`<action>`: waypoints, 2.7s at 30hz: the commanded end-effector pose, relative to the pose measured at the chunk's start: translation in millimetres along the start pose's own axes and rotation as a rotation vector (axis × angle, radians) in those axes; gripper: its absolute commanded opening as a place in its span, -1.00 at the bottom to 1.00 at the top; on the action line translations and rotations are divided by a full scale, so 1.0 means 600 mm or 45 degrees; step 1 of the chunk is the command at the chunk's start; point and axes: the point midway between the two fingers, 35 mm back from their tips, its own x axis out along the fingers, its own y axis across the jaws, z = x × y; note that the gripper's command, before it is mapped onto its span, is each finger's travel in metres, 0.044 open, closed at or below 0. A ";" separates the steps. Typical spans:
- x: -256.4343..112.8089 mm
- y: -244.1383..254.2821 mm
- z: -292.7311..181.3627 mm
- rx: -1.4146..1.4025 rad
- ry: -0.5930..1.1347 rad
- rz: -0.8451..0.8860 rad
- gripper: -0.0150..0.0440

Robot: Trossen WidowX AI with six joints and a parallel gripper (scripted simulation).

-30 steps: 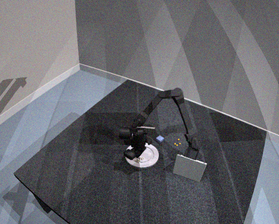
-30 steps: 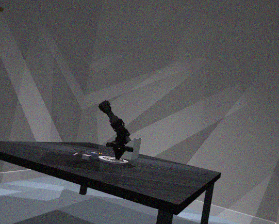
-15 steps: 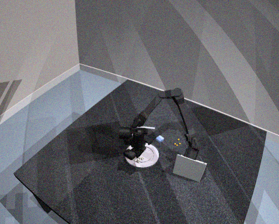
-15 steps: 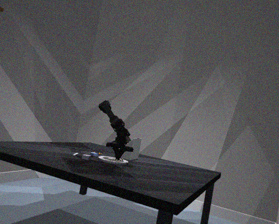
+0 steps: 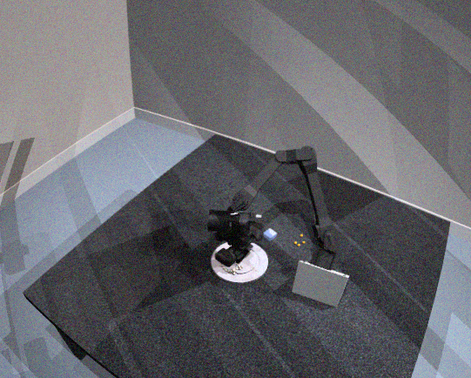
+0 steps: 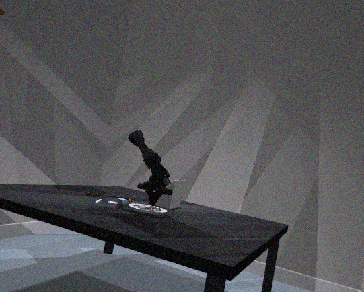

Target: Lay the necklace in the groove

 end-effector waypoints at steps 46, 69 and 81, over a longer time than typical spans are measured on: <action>0.007 -0.079 -0.076 -0.010 0.004 -0.008 0.75; 0.006 -0.079 -0.076 -0.013 0.010 -0.013 1.00; -0.020 -0.051 0.015 -0.797 0.011 -0.009 0.20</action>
